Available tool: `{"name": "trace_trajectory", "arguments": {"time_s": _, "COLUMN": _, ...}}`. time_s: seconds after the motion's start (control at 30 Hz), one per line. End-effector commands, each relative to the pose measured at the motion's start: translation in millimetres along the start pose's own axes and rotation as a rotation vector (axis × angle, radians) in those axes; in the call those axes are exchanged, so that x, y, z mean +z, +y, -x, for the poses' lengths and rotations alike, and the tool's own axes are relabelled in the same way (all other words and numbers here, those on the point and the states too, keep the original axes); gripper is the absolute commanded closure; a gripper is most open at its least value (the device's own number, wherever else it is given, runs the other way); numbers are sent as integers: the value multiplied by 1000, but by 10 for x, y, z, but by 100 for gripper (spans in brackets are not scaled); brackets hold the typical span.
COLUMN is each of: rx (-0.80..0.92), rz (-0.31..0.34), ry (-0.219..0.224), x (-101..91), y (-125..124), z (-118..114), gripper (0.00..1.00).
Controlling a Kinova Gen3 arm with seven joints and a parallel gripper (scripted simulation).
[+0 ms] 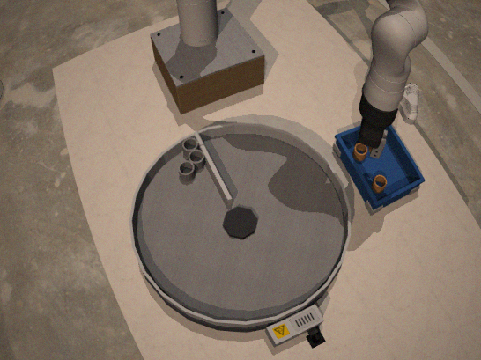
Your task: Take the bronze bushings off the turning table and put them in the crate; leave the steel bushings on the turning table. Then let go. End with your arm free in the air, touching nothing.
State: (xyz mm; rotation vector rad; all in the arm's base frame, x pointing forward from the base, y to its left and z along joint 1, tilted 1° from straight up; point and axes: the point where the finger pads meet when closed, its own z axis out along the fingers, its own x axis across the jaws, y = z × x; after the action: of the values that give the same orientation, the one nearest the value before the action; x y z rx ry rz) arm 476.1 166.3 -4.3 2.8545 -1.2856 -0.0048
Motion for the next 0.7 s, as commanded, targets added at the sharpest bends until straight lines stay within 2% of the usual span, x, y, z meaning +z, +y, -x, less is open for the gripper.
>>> {"name": "trace_trajectory", "arguments": {"time_s": 0.0, "rx": 0, "rz": 0, "ry": 0, "x": 2, "y": -1, "z": -3, "gripper": 100}}
{"name": "trace_trajectory", "arguments": {"time_s": 0.13, "rx": 0, "rz": 0, "ry": 0, "x": 2, "y": -1, "z": -3, "gripper": 100}}
{"name": "trace_trajectory", "arguments": {"time_s": 0.3, "rx": -2, "rz": 0, "ry": 0, "x": 243, "y": -6, "z": 6, "gripper": 100}}
{"name": "trace_trajectory", "arguments": {"time_s": 0.67, "rx": -2, "rz": 0, "ry": 0, "x": 243, "y": -6, "z": 6, "gripper": 100}}
